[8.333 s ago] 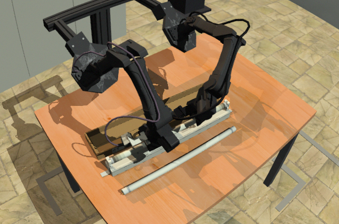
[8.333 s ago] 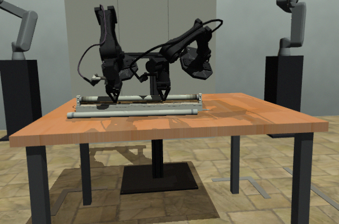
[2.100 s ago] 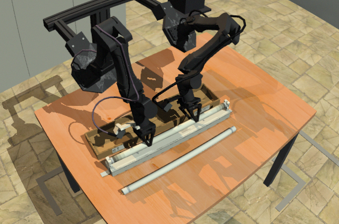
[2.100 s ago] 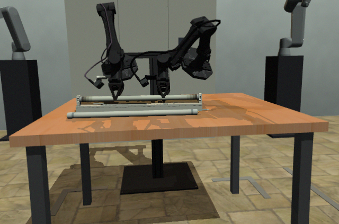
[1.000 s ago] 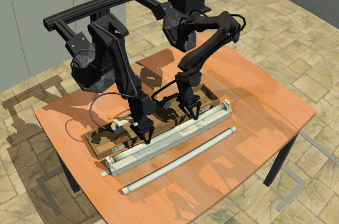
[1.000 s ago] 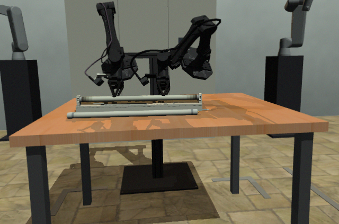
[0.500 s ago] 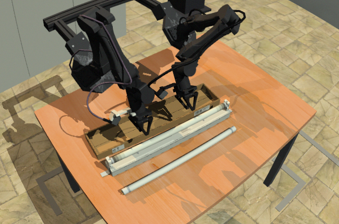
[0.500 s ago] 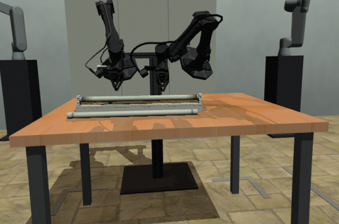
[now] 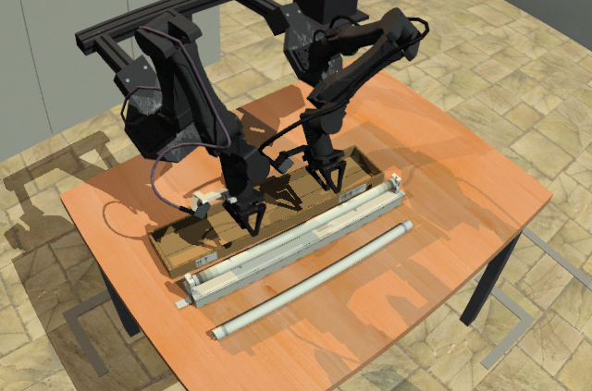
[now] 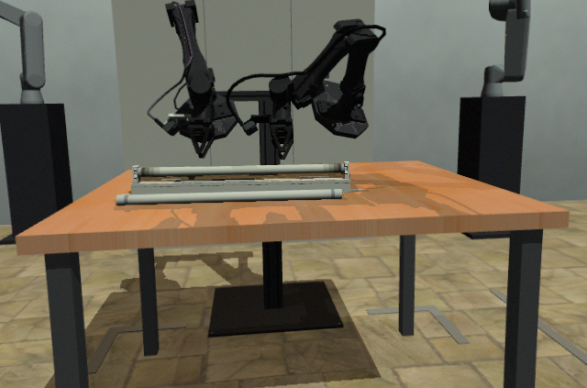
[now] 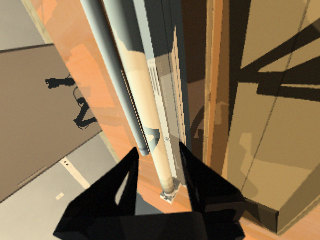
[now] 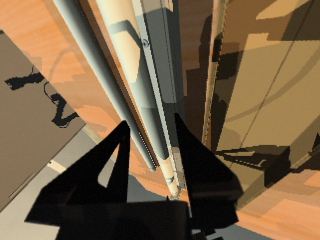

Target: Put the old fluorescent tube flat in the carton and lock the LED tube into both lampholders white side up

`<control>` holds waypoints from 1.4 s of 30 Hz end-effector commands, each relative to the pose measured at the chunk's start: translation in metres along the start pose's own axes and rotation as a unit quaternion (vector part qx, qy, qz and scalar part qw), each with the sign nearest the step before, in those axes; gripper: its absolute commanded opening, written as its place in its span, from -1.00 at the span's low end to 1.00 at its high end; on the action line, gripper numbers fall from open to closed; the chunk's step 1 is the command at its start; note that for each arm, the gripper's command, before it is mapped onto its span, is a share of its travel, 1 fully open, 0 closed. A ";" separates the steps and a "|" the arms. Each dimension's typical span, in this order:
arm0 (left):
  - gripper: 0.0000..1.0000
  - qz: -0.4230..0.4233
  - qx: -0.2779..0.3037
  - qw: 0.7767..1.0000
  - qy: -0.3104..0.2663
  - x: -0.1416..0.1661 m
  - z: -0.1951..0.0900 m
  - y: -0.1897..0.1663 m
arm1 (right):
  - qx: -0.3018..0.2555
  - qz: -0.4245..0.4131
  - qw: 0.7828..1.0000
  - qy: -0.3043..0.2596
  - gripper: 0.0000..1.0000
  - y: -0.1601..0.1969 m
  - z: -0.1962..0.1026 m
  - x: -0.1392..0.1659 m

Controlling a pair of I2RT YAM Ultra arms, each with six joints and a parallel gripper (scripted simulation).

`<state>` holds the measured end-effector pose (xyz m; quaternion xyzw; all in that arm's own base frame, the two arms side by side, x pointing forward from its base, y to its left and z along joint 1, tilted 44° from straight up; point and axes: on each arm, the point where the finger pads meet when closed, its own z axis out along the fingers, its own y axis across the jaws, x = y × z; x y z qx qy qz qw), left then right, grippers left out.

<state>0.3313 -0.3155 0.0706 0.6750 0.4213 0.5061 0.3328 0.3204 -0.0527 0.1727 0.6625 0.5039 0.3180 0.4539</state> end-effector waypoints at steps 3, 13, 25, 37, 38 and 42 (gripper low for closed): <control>-0.02 -0.017 -0.013 1.000 -0.017 -0.012 -0.008 0.019 | 0.002 -0.004 1.000 -0.015 -0.02 -0.007 0.001 -0.007; -0.02 -0.020 -0.015 1.000 -0.017 -0.011 -0.008 0.022 | -0.007 -0.002 1.000 -0.012 -0.02 0.002 -0.002 -0.006; -0.02 -0.021 -0.016 0.999 -0.017 -0.011 -0.008 0.023 | -0.008 -0.002 1.000 -0.013 -0.02 -0.003 -0.001 -0.007; -0.02 -0.060 -0.011 0.998 -0.023 -0.004 -0.015 0.033 | -0.018 -0.032 0.999 0.009 -0.02 0.017 0.003 0.005; -0.02 -0.080 0.000 0.997 -0.008 0.012 -0.003 0.033 | -0.007 -0.050 0.999 0.014 -0.02 0.013 0.002 0.008; -0.02 -0.114 0.007 0.993 -0.017 0.016 -0.009 0.039 | -0.010 -0.082 0.996 0.022 -0.02 0.018 0.003 0.013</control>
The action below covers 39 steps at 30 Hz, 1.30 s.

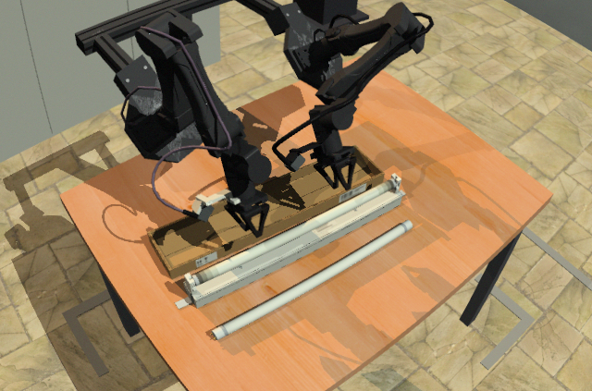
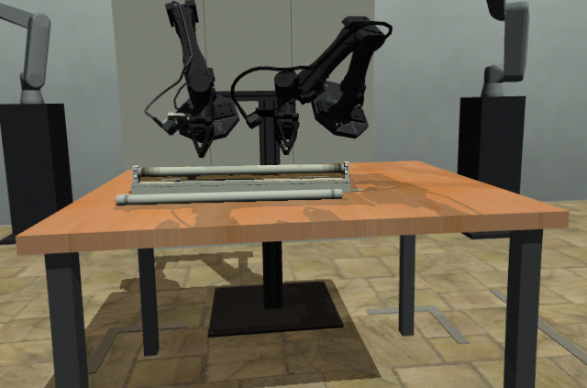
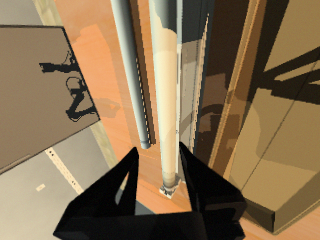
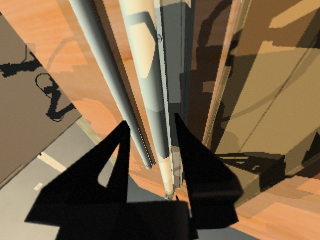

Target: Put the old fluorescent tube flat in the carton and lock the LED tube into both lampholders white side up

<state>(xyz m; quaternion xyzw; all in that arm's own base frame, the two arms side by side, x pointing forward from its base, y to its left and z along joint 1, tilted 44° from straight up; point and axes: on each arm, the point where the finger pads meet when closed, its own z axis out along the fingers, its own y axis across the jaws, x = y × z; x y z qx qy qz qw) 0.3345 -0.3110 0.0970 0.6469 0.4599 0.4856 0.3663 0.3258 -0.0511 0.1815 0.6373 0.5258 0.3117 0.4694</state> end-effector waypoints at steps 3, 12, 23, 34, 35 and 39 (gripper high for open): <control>-0.02 -0.123 0.032 0.992 -0.012 0.018 -0.006 0.030 | -0.013 -0.098 0.995 0.017 -0.02 0.024 0.001 0.007; -0.02 -0.369 0.038 0.928 -0.035 0.094 0.023 0.088 | -0.062 -0.282 0.957 0.039 -0.02 0.076 -0.003 0.020; -0.02 -0.524 0.015 0.851 -0.028 0.178 0.035 0.127 | -0.104 -0.396 0.912 0.035 -0.02 0.118 -0.008 0.024; -0.02 -0.705 -0.019 0.706 -0.063 0.277 0.013 0.175 | -0.177 -0.569 0.803 0.024 -0.02 0.174 -0.025 0.045; -0.02 -0.720 -0.024 0.690 -0.067 0.288 0.008 0.180 | -0.183 -0.584 0.791 0.016 -0.02 0.180 -0.028 0.043; -0.02 -0.740 -0.053 0.667 -0.063 0.319 -0.005 0.190 | -0.200 -0.599 0.776 0.004 -0.02 0.197 -0.036 0.043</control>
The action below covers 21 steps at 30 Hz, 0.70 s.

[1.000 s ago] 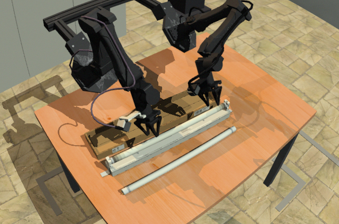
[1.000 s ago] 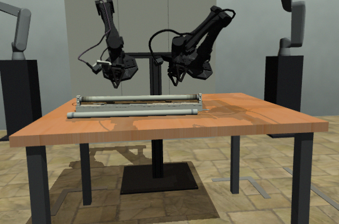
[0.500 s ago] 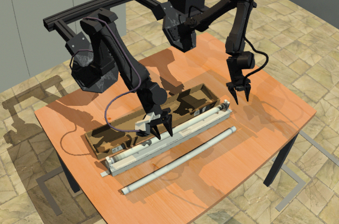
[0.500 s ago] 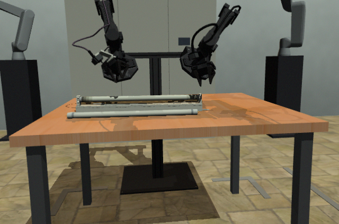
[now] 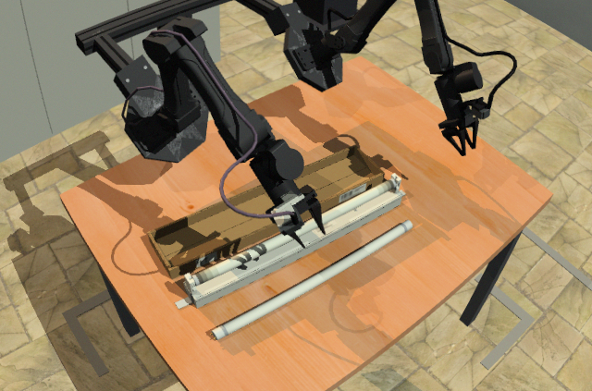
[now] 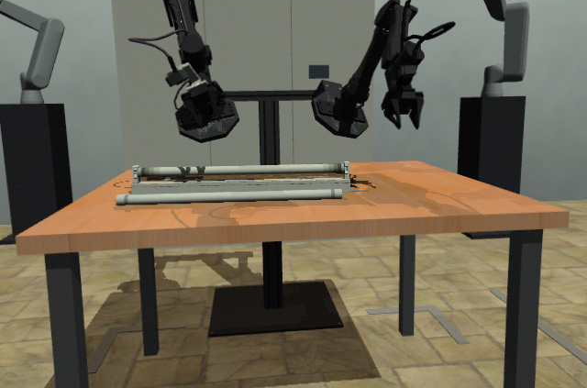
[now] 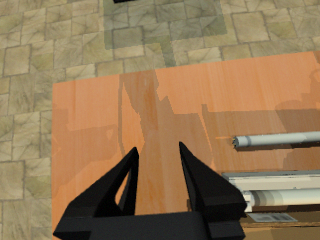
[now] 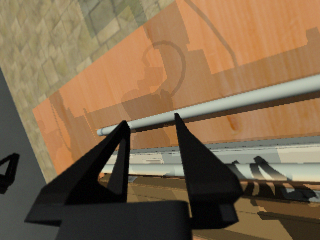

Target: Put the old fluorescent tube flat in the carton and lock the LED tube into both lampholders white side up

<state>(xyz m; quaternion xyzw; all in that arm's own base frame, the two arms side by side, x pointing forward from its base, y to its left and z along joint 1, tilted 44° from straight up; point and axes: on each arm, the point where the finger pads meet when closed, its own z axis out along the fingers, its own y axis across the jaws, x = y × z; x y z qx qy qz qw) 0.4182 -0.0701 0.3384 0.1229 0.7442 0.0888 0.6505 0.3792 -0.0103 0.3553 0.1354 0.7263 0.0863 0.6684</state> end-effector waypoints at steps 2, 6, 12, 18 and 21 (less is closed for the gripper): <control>-0.02 -0.085 0.017 0.995 -0.049 -0.042 -0.025 0.031 | -0.034 -0.084 0.996 -0.012 -0.02 0.023 -0.001 -0.023; -0.02 -0.133 0.020 0.989 -0.056 -0.046 -0.039 0.050 | -0.028 -0.138 0.990 -0.023 -0.02 0.019 0.000 -0.037; -0.02 -0.180 0.028 0.982 -0.056 -0.045 -0.049 0.065 | -0.043 -0.192 0.980 -0.024 -0.02 0.029 0.002 -0.042; -0.02 -0.144 -0.018 0.983 -0.108 -0.073 -0.068 0.090 | -0.042 -0.154 0.985 -0.066 -0.02 0.038 -0.018 -0.069; -0.02 -0.142 -0.024 0.983 -0.113 -0.074 -0.067 0.094 | -0.043 -0.152 0.985 -0.073 -0.02 0.039 -0.017 -0.071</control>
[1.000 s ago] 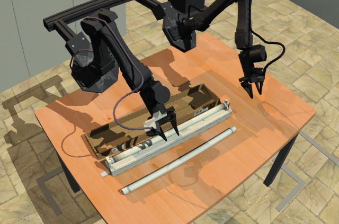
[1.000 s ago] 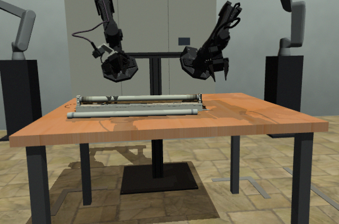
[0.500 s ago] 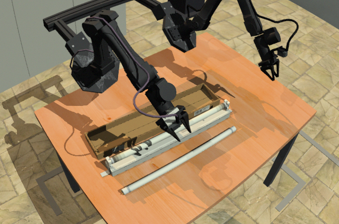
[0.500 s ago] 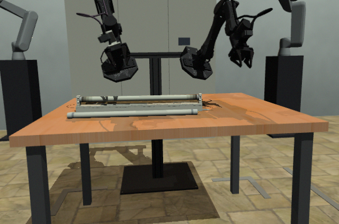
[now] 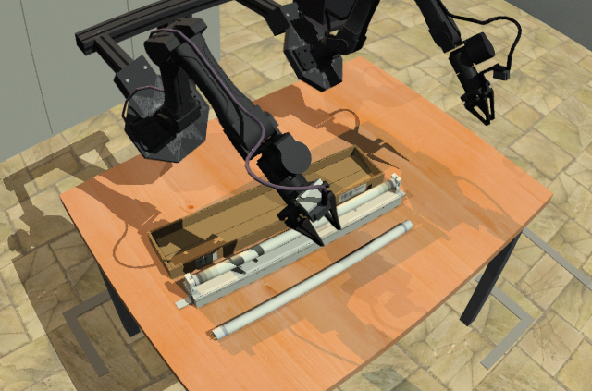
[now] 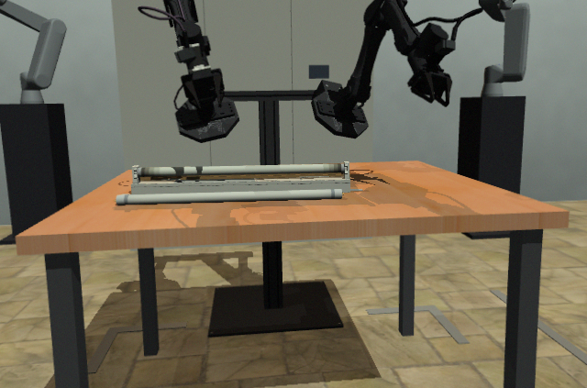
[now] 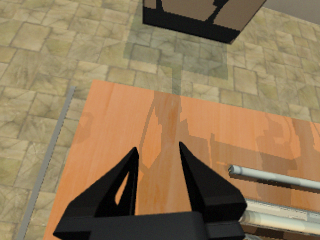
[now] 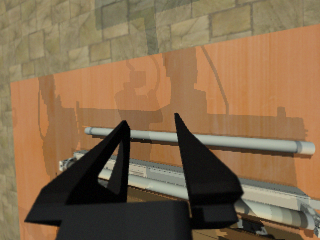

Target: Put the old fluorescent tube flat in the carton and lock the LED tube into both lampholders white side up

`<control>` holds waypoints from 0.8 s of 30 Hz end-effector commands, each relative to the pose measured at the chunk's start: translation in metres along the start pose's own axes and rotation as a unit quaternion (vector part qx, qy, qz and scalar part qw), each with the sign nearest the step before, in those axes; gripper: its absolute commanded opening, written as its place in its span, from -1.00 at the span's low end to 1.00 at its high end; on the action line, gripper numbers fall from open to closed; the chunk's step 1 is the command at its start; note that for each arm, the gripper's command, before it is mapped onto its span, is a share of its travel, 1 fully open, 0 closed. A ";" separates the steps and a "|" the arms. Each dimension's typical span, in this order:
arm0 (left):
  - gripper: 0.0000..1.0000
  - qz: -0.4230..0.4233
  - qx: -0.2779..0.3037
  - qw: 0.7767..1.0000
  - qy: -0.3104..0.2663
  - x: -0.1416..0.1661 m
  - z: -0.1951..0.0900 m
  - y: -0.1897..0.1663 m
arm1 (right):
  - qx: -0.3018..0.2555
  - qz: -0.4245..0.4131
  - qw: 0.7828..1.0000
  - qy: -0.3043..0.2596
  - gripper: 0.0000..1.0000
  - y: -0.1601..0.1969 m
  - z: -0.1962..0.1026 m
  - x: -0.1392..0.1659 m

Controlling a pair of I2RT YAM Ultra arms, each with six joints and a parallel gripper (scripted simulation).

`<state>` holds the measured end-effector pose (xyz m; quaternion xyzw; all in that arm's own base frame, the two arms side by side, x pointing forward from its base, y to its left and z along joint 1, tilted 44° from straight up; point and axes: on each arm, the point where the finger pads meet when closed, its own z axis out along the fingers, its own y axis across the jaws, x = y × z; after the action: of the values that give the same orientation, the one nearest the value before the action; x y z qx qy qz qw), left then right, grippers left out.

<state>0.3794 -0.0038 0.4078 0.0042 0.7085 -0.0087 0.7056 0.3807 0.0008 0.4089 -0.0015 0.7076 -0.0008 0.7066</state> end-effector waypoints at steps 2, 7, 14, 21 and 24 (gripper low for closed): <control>-0.02 0.010 -0.005 0.999 -0.031 -0.024 -0.004 0.005 | -0.002 0.005 1.000 -0.028 -0.02 0.004 -0.003 -0.022; -0.02 0.010 -0.003 1.000 -0.015 -0.010 -0.004 0.002 | -0.001 0.001 1.000 -0.008 -0.02 0.001 -0.001 -0.004; -0.02 0.009 -0.004 1.000 -0.007 -0.004 0.001 0.001 | -0.001 0.003 1.000 -0.026 -0.02 0.001 -0.010 -0.018; -0.02 0.057 0.004 0.996 0.068 0.022 0.023 -0.017 | 0.024 0.088 0.994 0.057 -0.02 -0.011 0.010 0.022; -0.02 0.068 0.006 0.994 0.082 0.028 0.027 -0.021 | 0.019 0.106 0.992 0.069 -0.02 -0.008 0.011 0.027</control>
<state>0.4021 -0.0176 0.3812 0.0371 0.7456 0.0155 0.6652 0.3896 -0.0037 0.3851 0.0524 0.7365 0.0360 0.6734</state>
